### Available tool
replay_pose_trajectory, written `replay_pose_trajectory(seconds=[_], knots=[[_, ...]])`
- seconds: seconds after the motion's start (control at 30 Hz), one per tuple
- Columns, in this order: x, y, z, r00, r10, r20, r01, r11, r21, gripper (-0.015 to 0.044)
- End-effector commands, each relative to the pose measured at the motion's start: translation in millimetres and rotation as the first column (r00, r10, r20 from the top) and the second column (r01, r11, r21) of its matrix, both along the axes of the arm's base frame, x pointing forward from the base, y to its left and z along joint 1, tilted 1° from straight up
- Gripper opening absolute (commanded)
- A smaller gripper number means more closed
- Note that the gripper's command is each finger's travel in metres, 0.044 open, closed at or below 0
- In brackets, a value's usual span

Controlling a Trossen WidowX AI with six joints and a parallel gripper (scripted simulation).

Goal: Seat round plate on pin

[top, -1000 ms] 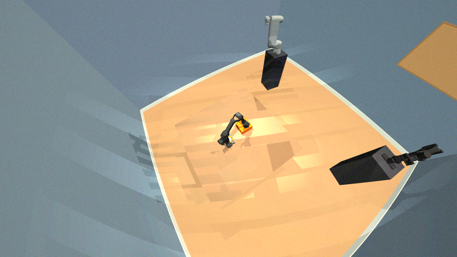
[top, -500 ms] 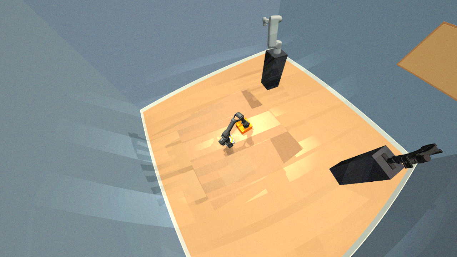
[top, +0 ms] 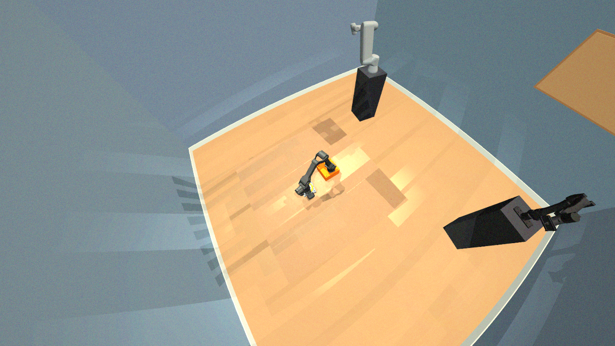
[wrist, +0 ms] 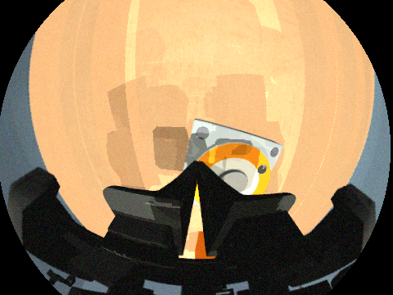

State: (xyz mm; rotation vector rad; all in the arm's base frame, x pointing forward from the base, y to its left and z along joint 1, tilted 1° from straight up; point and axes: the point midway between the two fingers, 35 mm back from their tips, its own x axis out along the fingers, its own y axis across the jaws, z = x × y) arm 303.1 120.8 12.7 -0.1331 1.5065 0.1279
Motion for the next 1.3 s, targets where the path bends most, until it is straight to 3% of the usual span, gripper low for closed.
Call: replay_pose_trajectory(seconds=[0.0,1.27], knots=[[-7.1,0.6,-3.7,1.000,0.001,-0.019,-0.001,1.000,-0.002,0.0000],[-30.7,1.8,-4.1,1.000,0.001,-0.021,-0.001,1.000,-0.002,0.0000]])
